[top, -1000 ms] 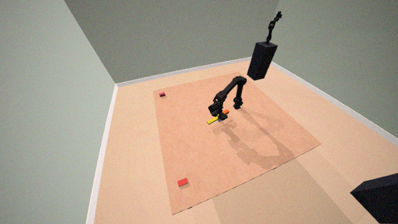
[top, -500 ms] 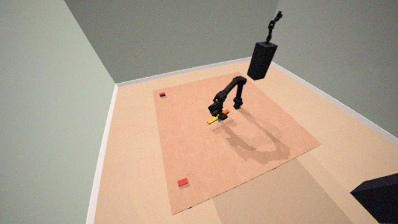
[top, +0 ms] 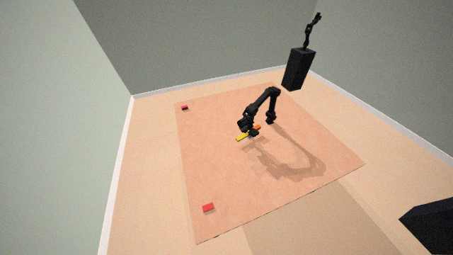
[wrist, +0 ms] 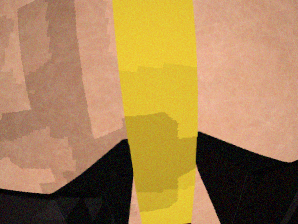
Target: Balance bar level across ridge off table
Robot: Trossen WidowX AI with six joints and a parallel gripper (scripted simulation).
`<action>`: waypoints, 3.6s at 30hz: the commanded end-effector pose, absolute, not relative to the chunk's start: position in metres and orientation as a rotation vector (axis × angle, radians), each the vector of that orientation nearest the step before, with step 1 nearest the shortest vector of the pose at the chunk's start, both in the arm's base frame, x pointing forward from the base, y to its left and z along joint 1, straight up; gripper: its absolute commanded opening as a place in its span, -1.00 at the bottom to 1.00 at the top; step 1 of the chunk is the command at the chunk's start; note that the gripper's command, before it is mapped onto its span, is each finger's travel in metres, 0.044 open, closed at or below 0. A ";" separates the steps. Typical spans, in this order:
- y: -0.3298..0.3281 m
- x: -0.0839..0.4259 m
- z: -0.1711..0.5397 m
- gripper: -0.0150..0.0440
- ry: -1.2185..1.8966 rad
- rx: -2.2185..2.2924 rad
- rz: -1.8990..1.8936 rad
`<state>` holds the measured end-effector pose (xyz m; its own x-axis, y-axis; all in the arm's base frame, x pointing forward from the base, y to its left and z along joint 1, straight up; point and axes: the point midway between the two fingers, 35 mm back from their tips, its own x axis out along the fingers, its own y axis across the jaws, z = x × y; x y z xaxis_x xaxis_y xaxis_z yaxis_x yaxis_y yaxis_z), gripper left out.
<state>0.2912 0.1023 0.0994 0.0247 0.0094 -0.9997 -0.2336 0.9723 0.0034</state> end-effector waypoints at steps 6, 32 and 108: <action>0.102 0.291 0.099 -0.49 1.537 -0.179 0.190; 0.102 0.291 0.099 0.08 1.537 -0.179 0.190; 0.101 0.289 0.199 1.00 1.538 -0.179 0.190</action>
